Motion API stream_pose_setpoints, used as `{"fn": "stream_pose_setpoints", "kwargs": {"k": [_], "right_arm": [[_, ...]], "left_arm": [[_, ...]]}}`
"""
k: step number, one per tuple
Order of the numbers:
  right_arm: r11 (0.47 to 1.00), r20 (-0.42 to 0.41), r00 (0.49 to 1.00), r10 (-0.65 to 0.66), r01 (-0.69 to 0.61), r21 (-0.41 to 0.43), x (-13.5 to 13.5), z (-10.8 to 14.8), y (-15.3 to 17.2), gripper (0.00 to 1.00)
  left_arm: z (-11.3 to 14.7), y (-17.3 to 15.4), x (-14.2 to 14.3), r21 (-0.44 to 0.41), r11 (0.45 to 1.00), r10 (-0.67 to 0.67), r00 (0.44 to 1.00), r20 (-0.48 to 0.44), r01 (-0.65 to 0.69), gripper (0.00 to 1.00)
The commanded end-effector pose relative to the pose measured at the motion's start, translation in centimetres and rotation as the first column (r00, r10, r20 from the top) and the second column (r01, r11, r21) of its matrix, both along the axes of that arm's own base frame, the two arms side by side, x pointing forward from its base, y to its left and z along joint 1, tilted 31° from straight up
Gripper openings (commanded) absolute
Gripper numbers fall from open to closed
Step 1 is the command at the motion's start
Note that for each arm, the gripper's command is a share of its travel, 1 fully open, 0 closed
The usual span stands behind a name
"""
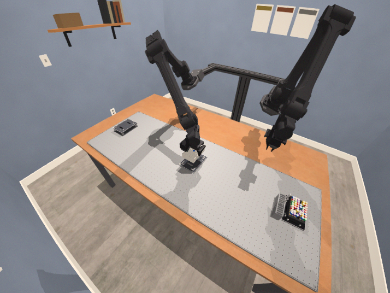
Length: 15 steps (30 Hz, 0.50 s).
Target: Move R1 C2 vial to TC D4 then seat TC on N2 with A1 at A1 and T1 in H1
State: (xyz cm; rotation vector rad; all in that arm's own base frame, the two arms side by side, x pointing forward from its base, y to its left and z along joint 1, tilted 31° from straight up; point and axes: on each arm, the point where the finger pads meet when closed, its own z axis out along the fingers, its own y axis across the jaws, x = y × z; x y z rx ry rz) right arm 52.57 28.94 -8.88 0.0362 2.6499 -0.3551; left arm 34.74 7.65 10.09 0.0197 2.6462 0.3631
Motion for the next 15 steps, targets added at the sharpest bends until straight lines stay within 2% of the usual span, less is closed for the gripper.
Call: {"fn": "stream_pose_setpoints", "kwargs": {"k": [1, 10, 11, 15], "right_arm": [[0.999, 0.044, 0.999, -0.011, 0.009, 0.034, 1.1, 2.4, 1.1, 0.0], [0.999, 0.044, 0.999, -0.011, 0.009, 0.034, 1.1, 2.4, 1.1, 0.0], [1.0, 0.025, 1.0, 0.013, -0.014, 0.011, 0.7, 2.1, -1.9, 0.0], [1.0, 0.021, 0.999, 0.029, -0.029, 0.002, 1.0, 2.5, -2.5, 0.0]], "left_arm": [[0.8, 0.2, 0.7, -0.001, 1.0, 0.012, 1.0, 0.021, -0.012, 0.24], [0.8, 0.2, 0.7, -0.001, 1.0, 0.012, 1.0, 0.021, -0.012, 0.24], [0.8, 0.2, 0.7, -0.001, 1.0, 0.012, 1.0, 0.021, -0.012, 0.24], [0.8, 0.2, 0.7, -0.001, 1.0, 0.012, 1.0, 0.021, -0.012, 0.24]]}}
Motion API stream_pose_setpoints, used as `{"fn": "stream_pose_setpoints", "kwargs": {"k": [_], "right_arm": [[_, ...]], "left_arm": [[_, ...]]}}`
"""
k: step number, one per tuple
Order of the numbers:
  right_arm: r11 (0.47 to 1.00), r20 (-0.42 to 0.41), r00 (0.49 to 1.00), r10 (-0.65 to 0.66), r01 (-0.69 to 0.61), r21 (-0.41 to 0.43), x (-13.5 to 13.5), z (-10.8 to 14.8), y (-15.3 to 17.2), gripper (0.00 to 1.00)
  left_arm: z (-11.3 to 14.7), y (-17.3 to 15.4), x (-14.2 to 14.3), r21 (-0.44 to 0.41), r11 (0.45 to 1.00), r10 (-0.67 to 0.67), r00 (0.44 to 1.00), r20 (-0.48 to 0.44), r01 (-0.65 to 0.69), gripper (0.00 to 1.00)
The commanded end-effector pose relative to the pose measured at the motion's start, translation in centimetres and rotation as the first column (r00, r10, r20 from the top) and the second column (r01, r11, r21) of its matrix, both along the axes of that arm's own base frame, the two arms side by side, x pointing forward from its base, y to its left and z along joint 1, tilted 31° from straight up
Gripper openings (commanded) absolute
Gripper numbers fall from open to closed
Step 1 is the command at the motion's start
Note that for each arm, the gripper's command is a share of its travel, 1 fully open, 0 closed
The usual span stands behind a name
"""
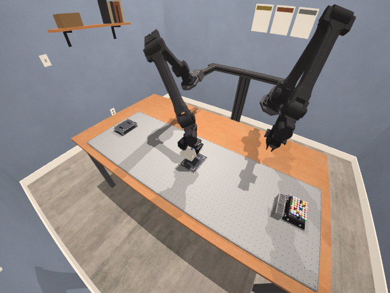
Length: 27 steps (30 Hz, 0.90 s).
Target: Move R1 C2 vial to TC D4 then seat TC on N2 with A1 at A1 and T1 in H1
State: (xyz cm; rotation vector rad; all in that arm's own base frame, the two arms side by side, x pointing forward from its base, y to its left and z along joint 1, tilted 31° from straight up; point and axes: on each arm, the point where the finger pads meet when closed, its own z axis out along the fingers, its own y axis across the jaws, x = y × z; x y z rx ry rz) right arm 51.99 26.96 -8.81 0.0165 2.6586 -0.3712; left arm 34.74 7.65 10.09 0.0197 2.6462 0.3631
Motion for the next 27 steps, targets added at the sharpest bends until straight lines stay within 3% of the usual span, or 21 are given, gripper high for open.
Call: {"fn": "stream_pose_setpoints", "kwargs": {"k": [1, 3, 6, 11, 27], "right_arm": [[0.999, 0.051, 0.999, 0.018, -0.02, 0.027, 2.5, 3.2, -0.1, 0.0], [0.999, 0.06, 0.998, 0.018, -0.02, 0.033, 3.2, 3.7, -0.1, 0.0], [0.998, 0.033, 0.998, 0.054, -0.054, 0.015, 1.1, 2.9, 0.4, 0.0], [1.0, 0.04, 0.999, 0.018, -0.019, 0.017, 2.4, 3.3, -1.8, 0.0], [1.0, 0.035, 0.999, 0.019, -0.019, 0.014, 2.3, 3.8, -4.2, 0.0]], "left_arm": [[0.8, 0.2, 0.7, -0.001, 1.0, 0.012, 1.0, 0.021, -0.012, 0.24], [0.8, 0.2, 0.7, -0.001, 1.0, 0.012, 1.0, 0.021, -0.012, 0.24], [0.8, 0.2, 0.7, -0.001, 1.0, 0.012, 1.0, 0.021, -0.012, 0.24], [0.8, 0.2, 0.7, -0.001, 1.0, 0.012, 1.0, 0.021, -0.012, 0.24], [0.8, 0.2, 0.7, -0.001, 1.0, 0.012, 1.0, 0.021, -0.012, 0.24]]}}
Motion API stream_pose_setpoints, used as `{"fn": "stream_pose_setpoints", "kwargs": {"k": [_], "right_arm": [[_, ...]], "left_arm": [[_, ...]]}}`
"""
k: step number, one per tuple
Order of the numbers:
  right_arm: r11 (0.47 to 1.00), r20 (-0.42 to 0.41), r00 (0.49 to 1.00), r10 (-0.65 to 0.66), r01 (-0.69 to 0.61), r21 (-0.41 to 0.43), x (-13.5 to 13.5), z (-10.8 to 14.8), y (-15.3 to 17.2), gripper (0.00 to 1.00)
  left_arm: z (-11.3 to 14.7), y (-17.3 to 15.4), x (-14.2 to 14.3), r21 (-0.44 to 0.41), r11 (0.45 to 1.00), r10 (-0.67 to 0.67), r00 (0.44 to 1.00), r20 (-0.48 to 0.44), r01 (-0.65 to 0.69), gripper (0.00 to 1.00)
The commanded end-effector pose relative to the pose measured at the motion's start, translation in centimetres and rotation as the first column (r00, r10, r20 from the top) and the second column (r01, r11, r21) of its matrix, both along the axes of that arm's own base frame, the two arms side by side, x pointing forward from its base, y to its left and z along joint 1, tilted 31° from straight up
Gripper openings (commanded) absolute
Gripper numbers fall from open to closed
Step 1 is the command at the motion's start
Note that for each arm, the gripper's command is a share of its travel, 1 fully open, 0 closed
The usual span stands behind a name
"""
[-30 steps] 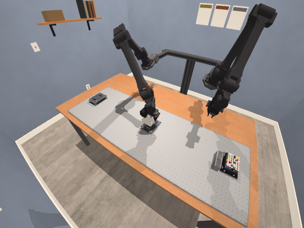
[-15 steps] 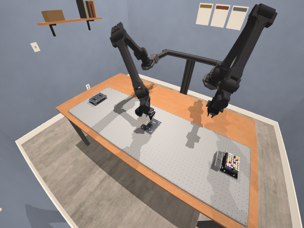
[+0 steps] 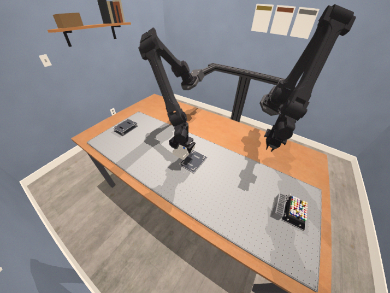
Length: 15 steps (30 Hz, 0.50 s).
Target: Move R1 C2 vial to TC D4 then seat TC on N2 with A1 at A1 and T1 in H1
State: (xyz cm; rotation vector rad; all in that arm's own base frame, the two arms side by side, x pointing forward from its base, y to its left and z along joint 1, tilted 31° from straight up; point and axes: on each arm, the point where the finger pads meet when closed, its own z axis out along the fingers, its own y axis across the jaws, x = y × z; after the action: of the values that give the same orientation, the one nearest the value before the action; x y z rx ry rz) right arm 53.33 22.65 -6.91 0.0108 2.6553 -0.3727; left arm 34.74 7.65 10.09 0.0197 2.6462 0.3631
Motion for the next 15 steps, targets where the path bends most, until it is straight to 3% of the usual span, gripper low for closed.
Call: {"fn": "stream_pose_setpoints", "kwargs": {"k": [1, 5, 15], "right_arm": [[0.999, 0.044, 0.998, 0.048, -0.049, 0.023, 0.8, 2.5, 2.1, 0.0], [1.0, 0.032, 0.999, 0.015, -0.015, 0.015, 0.9, 2.1, -0.7, 0.0], [1.0, 0.032, 0.999, 0.022, -0.022, 0.015, 0.7, 2.5, -2.0, 0.0]], "left_arm": [[0.8, 0.2, 0.7, -0.001, 1.0, 0.012, 1.0, 0.021, -0.012, 0.24], [0.8, 0.2, 0.7, -0.001, 1.0, 0.012, 1.0, 0.021, -0.012, 0.24], [0.8, 0.2, 0.7, -0.001, 1.0, 0.012, 1.0, 0.021, -0.012, 0.24]]}}
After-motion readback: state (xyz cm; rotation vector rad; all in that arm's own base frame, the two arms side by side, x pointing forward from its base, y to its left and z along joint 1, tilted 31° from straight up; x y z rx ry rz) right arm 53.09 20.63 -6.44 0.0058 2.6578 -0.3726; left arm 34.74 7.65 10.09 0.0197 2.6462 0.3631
